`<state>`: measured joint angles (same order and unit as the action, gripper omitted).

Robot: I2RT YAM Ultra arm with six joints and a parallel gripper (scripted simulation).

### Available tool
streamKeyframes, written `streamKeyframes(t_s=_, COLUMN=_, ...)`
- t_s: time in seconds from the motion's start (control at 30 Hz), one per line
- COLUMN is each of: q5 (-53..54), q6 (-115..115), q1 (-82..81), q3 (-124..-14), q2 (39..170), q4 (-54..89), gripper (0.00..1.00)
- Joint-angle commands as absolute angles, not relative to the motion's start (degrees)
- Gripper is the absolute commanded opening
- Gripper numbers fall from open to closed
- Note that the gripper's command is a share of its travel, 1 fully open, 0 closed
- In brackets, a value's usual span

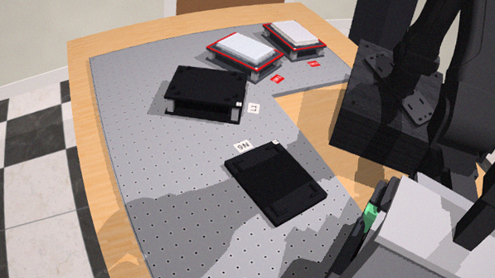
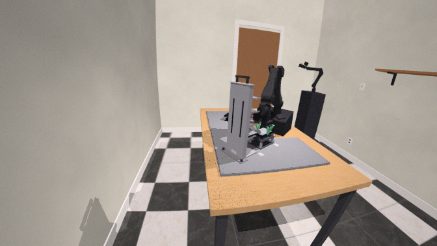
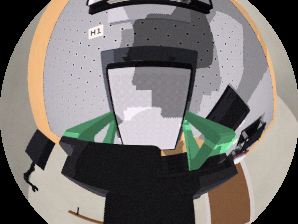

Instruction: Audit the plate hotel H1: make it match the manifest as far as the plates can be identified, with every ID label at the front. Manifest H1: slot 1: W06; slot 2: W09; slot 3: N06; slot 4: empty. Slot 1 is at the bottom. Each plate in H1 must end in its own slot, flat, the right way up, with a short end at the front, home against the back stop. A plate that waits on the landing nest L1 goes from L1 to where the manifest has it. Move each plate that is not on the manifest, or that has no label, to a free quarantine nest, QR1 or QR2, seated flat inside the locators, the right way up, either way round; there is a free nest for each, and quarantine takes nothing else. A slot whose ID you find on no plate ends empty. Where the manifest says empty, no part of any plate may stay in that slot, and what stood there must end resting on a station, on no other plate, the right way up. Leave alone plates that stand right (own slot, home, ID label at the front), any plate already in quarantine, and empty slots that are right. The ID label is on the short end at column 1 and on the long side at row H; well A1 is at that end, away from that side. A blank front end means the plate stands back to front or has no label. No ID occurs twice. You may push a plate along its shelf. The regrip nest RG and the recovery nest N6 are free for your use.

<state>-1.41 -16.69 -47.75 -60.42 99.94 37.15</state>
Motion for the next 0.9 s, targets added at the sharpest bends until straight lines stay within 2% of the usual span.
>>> streamKeyframes(t_s=0.0, q5=-1.55, q6=-16.41, q1=-47.58, q3=-59.13, q2=99.62, q4=35.71, gripper=0.86)
streamKeyframes(t_s=0.87, q5=-1.49, q6=-16.33, q1=-47.27, q3=-58.3, q2=101.98, q4=32.48, gripper=0.86)
